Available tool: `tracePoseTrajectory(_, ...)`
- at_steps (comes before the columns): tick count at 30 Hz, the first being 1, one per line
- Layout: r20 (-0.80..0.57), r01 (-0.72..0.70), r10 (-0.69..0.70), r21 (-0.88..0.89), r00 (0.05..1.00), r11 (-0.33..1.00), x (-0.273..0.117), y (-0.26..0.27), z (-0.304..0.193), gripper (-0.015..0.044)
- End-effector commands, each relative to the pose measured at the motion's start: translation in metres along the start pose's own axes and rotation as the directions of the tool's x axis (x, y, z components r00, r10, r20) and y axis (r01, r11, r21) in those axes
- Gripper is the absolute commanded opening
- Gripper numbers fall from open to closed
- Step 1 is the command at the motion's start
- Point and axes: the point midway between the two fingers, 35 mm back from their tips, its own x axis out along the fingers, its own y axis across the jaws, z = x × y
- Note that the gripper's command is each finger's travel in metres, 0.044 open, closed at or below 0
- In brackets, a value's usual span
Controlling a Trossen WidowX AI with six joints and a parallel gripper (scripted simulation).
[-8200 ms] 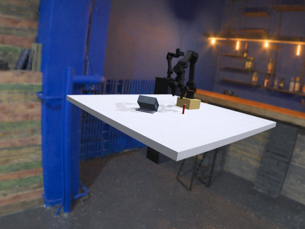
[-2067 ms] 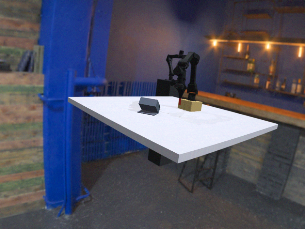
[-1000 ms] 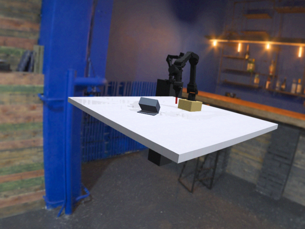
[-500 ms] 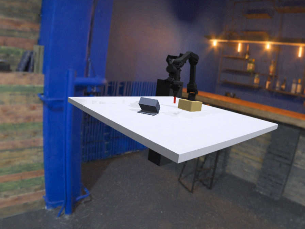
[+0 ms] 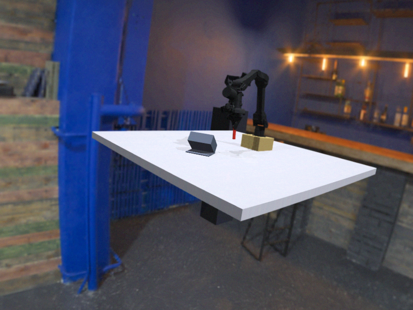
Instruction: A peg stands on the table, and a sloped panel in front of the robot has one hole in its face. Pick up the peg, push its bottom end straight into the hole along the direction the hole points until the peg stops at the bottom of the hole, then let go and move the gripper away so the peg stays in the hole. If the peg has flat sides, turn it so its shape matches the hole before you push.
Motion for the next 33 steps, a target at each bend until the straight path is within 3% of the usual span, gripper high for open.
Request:
tracePoseTrajectory(1,0.005,-0.015,0.015,-0.034,1.000,0.999,-0.002,-0.001,0.003,0.0000)
tracePoseTrajectory(33,0.044,-0.067,0.082,-0.269,0.996,0.961,-0.012,-0.012,0.030,0.0000)
